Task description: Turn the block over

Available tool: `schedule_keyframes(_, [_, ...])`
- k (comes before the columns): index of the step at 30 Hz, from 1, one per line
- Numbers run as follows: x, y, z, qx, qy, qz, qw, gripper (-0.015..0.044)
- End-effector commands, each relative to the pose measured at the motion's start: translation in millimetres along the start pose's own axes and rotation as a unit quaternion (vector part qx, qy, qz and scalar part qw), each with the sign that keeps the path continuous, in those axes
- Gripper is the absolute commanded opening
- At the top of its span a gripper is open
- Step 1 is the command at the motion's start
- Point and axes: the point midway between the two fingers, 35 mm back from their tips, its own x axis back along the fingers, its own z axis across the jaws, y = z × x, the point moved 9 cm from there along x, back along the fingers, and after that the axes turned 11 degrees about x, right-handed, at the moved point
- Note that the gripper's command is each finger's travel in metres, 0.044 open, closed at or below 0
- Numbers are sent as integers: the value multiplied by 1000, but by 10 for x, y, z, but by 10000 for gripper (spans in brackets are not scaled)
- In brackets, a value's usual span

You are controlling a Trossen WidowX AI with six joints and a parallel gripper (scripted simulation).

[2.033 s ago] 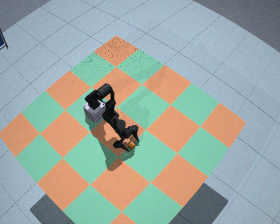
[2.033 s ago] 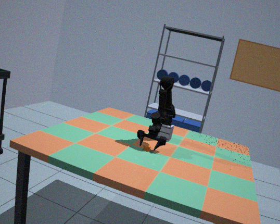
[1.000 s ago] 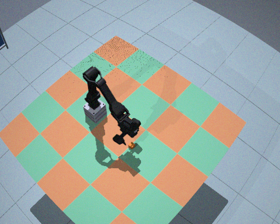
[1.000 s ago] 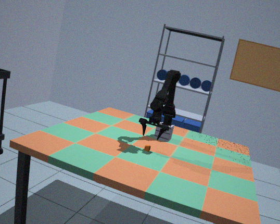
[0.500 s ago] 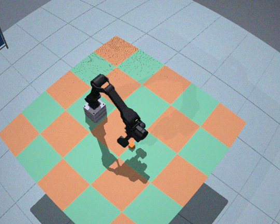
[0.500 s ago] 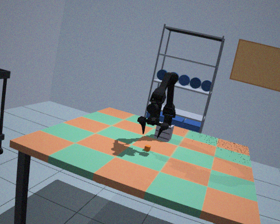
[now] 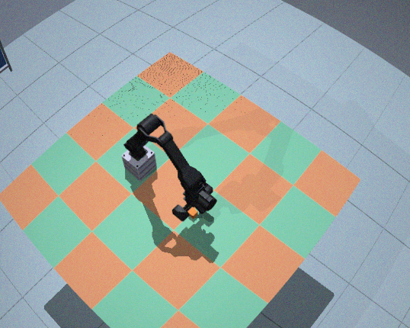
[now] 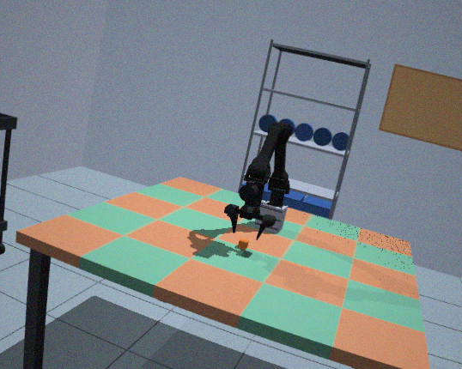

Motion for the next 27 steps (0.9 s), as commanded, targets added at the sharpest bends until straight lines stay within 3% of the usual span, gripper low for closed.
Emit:
schedule_keyframes(1, [-72,-11,-1,0,-1,4,1000,440])
schedule_keyframes(19, [-342,-18,-1,0,-1,4,1000,440])
schedule_keyframes(27, [-342,-18,-1,0,-1,4,1000,230])
